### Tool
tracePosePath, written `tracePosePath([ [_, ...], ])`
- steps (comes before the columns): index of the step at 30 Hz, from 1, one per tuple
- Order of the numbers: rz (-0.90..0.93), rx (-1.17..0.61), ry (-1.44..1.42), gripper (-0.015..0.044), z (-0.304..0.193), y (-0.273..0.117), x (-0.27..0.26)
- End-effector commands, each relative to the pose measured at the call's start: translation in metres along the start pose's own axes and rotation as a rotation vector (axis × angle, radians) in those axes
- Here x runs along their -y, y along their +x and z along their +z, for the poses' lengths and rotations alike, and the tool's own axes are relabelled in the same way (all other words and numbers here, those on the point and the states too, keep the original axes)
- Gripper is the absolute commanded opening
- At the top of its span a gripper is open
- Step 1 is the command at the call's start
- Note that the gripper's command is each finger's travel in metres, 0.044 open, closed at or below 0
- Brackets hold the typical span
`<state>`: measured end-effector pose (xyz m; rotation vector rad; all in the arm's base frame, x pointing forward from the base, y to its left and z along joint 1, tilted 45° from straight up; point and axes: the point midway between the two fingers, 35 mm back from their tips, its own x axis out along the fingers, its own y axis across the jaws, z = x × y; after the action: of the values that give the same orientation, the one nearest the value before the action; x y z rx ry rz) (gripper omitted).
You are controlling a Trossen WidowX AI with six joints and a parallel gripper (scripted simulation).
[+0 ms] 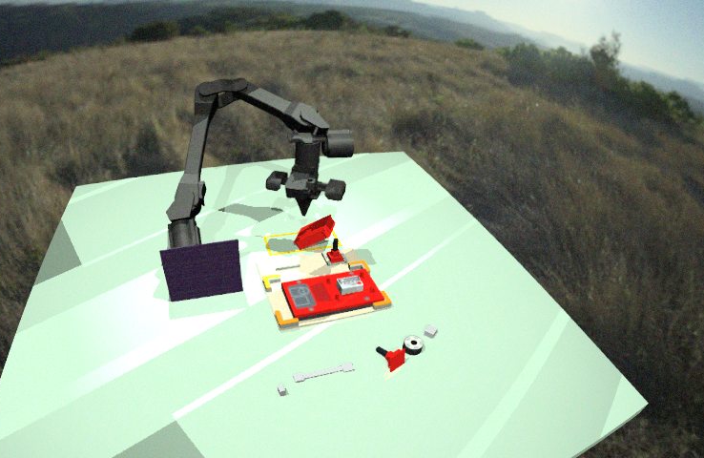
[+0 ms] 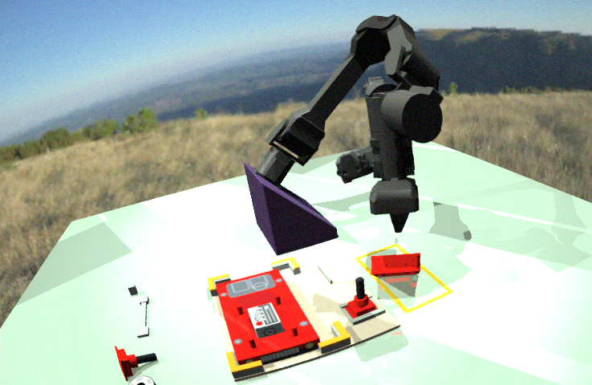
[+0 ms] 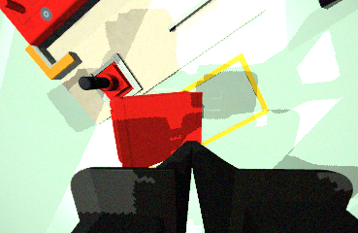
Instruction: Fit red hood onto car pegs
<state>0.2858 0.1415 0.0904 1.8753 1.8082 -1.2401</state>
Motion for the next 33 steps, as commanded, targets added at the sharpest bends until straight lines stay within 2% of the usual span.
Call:
tracePosePath([
  [1,0.007,0.000,-0.006,0.0000,-0.001,-0.016,-0.004],
  [8,0.006,0.001,-0.005,0.0000,0.000,-0.076,0.000],
  [33,0.009,-0.004,0.002,0.0000,0.001,-0.073,-0.001],
])
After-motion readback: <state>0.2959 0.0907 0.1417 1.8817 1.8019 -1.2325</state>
